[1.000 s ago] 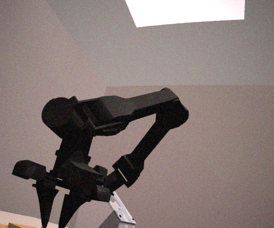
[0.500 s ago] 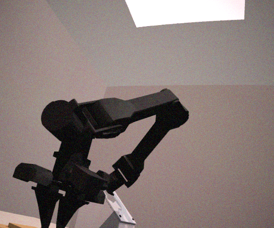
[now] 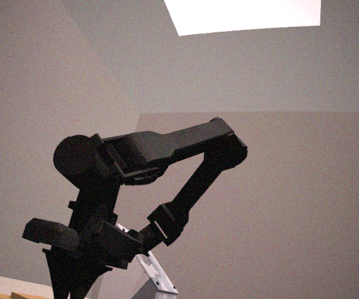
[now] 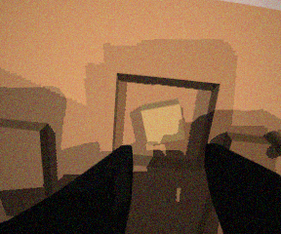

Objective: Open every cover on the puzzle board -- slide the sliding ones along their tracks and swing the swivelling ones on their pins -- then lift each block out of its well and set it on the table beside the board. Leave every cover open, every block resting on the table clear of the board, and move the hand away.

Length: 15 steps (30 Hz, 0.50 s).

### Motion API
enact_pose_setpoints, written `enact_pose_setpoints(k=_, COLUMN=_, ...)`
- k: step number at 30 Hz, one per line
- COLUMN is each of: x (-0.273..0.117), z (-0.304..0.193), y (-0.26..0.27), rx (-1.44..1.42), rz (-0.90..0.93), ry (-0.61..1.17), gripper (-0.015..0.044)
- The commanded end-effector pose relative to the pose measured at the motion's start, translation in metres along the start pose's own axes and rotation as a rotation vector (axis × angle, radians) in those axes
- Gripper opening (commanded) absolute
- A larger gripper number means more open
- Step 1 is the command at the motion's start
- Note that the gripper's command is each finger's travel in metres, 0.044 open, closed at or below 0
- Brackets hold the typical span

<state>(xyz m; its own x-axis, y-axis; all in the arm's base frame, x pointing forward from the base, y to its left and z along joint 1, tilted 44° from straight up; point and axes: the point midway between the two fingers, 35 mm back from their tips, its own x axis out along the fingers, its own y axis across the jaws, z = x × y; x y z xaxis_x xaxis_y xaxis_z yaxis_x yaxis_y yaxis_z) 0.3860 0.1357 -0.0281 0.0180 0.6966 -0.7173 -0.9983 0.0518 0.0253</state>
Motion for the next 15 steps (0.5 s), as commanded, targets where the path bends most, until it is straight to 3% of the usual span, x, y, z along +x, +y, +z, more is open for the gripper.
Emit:
enact_pose_setpoints(k=1, x=0.0019, z=0.0001, y=0.0002, rx=-0.078, rz=0.000, ry=-0.002, gripper=0.0144)
enact_pose_setpoints(k=15, x=0.0021, z=0.0002, y=0.0002, rx=0.092, rz=0.000, ry=-0.002, gripper=0.0144)
